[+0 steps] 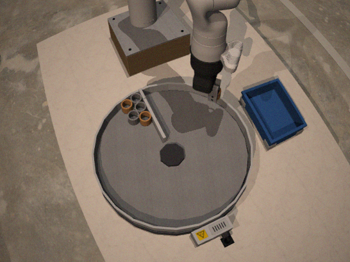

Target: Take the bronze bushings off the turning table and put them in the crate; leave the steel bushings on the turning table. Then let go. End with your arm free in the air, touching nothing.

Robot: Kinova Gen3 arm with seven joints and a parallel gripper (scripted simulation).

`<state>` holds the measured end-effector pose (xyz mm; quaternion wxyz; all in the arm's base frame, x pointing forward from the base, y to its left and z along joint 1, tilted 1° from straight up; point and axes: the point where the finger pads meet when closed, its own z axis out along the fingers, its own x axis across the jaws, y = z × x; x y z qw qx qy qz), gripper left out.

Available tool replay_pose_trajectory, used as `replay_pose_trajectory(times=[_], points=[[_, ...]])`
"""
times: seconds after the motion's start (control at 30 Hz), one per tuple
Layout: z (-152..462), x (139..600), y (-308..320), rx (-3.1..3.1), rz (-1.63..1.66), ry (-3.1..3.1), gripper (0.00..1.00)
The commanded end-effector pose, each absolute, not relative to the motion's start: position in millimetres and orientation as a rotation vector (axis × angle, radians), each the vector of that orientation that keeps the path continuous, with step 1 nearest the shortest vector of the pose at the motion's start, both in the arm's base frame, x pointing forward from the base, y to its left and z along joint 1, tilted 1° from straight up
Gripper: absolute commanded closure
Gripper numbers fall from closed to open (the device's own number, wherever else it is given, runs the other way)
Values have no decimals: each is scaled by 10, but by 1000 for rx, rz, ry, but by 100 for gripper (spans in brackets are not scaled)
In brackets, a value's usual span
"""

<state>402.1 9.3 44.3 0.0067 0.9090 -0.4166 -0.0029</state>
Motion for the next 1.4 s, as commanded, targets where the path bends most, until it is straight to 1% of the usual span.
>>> replay_pose_trajectory(times=[0.0,0.2,0.37,0.77,0.93,1.33,1.37], points=[[446,4025,137,2851,-7,-1287,100],[446,4025,137,2851,-7,-1287,100],[440,4140,655,2851,-7,-1288,100],[440,4140,655,2851,-7,-1288,100],[435,4256,1174,2851,-7,-1289,100],[435,4256,1174,2851,-7,-1289,100],[435,4280,1276,2851,-6,-1290,100]])
